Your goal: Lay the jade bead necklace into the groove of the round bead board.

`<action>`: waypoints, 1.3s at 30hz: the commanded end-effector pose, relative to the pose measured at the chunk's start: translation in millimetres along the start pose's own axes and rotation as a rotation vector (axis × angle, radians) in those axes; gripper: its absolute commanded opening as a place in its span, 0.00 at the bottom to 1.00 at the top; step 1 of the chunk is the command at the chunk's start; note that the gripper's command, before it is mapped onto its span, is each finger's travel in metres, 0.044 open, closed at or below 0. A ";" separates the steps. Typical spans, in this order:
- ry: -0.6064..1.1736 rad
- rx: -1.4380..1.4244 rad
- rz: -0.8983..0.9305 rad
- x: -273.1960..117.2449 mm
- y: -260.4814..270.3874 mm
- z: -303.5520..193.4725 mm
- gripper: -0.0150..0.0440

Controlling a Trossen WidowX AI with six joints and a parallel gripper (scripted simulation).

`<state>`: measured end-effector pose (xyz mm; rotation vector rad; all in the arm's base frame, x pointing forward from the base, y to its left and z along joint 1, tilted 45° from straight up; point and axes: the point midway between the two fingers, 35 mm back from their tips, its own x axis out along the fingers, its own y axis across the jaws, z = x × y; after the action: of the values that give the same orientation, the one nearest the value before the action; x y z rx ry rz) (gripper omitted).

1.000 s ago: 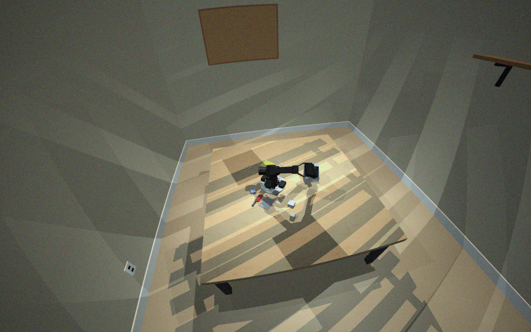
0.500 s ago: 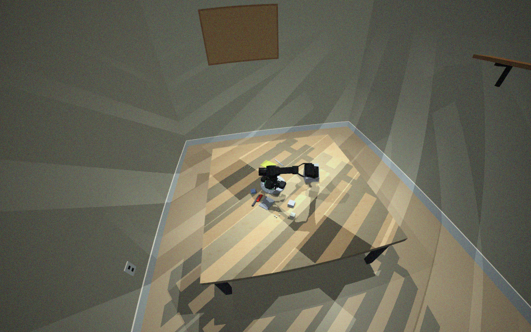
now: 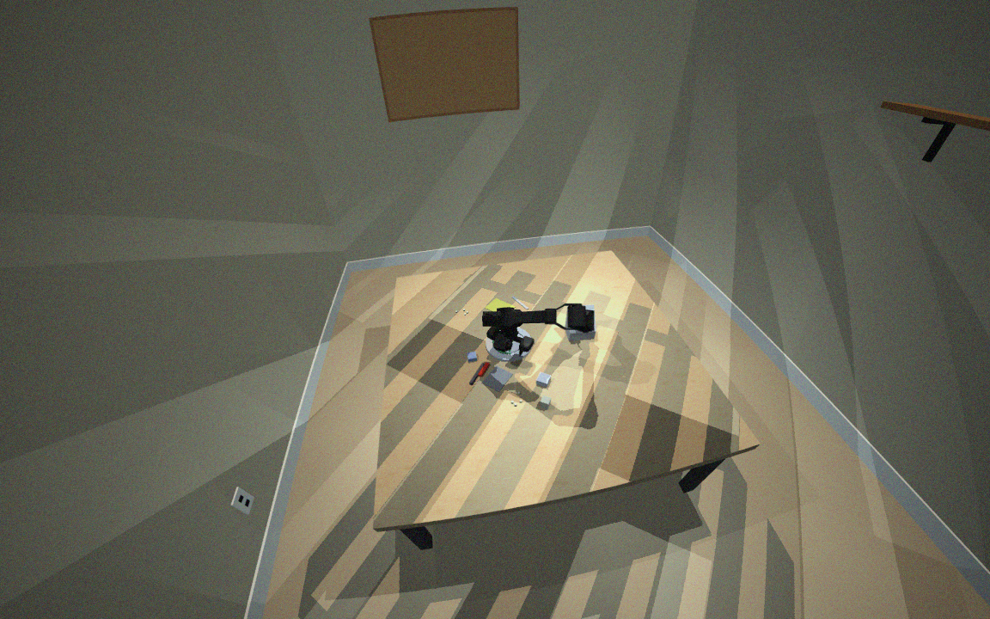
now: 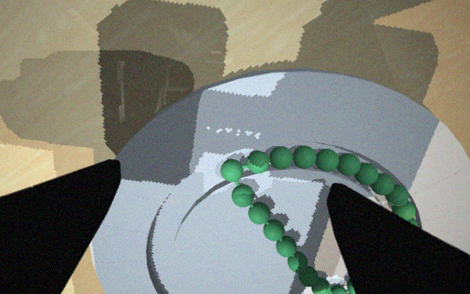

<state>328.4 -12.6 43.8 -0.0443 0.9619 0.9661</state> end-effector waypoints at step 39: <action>-0.005 -0.175 -0.014 -21.8 -9.5 -5.6 0.46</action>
<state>326.4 -36.9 54.1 -0.1979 0.8682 1.0348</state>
